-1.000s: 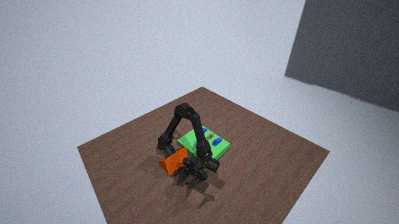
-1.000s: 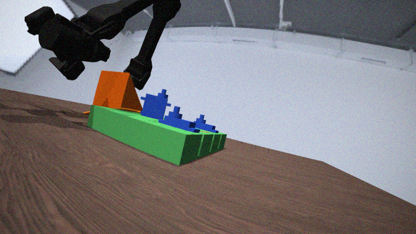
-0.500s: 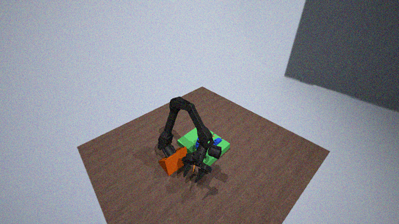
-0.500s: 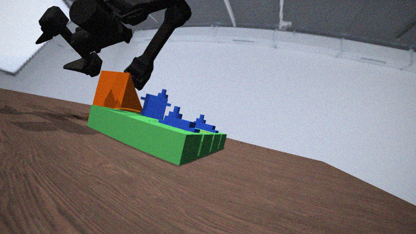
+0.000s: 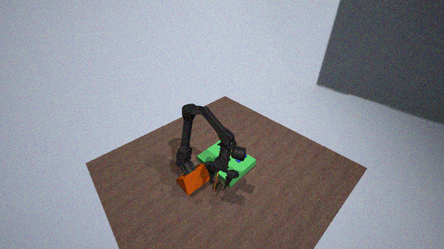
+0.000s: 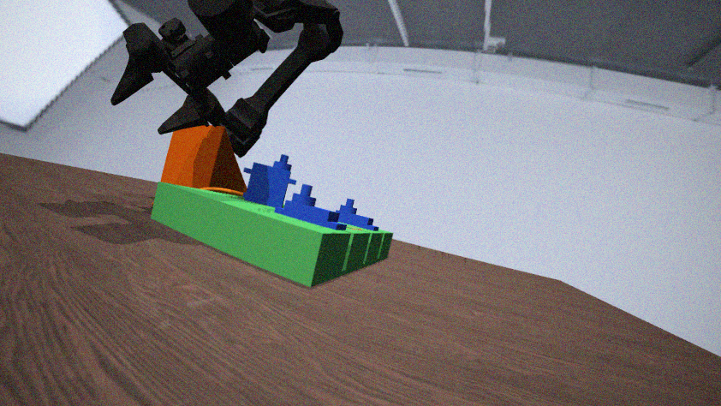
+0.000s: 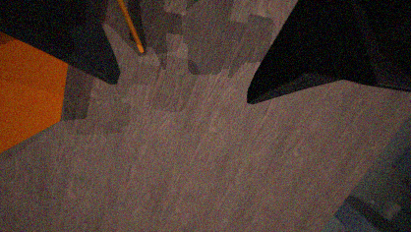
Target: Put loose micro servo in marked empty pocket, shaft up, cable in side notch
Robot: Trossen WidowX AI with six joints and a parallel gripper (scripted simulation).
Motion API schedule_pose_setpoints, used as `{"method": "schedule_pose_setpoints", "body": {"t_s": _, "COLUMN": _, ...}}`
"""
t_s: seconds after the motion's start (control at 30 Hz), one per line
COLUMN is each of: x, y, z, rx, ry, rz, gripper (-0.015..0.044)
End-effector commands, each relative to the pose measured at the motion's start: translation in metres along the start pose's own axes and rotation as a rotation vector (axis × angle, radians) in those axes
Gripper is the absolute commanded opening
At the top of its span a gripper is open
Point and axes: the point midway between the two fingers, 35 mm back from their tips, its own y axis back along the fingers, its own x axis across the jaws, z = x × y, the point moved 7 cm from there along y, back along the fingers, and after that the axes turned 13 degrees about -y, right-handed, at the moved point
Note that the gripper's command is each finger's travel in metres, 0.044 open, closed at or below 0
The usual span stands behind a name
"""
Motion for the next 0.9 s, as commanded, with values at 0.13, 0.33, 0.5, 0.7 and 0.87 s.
{"method": "schedule_pose_setpoints", "body": {"t_s": 0.13, "x": -0.025, "y": 0.038, "z": -0.013, "rx": 0.23, "ry": 0.131, "rz": -0.072, "gripper": 0.044}}
{"method": "schedule_pose_setpoints", "body": {"t_s": 0.33, "x": -0.05, "y": 0.065, "z": -0.021, "rx": 0.399, "ry": 0.234, "rz": -0.123, "gripper": 0.044}}
{"method": "schedule_pose_setpoints", "body": {"t_s": 0.5, "x": -0.07, "y": 0.087, "z": -0.025, "rx": 0.53, "ry": 0.315, "rz": -0.159, "gripper": 0.044}}
{"method": "schedule_pose_setpoints", "body": {"t_s": 0.7, "x": -0.093, "y": 0.108, "z": -0.027, "rx": 0.665, "ry": 0.399, "rz": -0.196, "gripper": 0.044}}
{"method": "schedule_pose_setpoints", "body": {"t_s": 0.87, "x": -0.093, "y": 0.108, "z": -0.026, "rx": 0.67, "ry": 0.402, "rz": -0.197, "gripper": 0.044}}
